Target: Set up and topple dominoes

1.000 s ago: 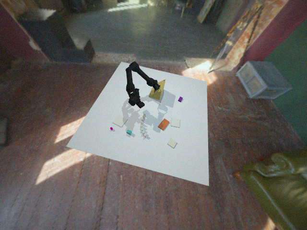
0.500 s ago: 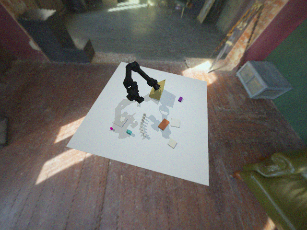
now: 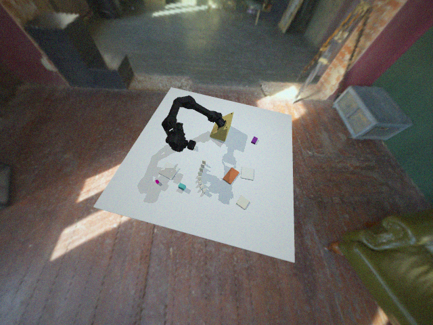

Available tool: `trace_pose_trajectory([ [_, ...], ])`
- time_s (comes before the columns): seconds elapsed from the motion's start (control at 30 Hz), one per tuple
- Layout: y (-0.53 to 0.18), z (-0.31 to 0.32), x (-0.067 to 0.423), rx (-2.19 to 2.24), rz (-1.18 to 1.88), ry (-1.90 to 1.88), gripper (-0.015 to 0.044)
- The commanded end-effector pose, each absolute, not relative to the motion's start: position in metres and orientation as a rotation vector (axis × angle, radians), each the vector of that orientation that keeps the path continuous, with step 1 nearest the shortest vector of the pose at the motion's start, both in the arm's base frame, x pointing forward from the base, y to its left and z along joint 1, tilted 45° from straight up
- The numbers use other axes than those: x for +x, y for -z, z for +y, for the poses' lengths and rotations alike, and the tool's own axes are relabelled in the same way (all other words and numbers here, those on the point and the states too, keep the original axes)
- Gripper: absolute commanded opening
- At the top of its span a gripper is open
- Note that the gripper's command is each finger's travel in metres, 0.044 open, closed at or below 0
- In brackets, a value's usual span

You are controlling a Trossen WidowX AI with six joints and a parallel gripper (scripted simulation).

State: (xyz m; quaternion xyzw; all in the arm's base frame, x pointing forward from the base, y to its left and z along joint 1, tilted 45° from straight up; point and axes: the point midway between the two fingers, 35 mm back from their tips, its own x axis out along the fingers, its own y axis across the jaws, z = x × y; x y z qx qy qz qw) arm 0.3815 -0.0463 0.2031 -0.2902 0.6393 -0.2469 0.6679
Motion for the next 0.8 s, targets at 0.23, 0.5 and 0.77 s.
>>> trace_pose_trajectory([
  [0.23,-0.190,-0.050,0.390,-0.617,1.422,0.492,0.0020],
  [0.5,-0.173,-0.054,0.398,-0.535,1.365,0.422,0.0020],
  [0.77,-0.159,-0.058,0.406,-0.470,1.292,0.351,0.0020],
])
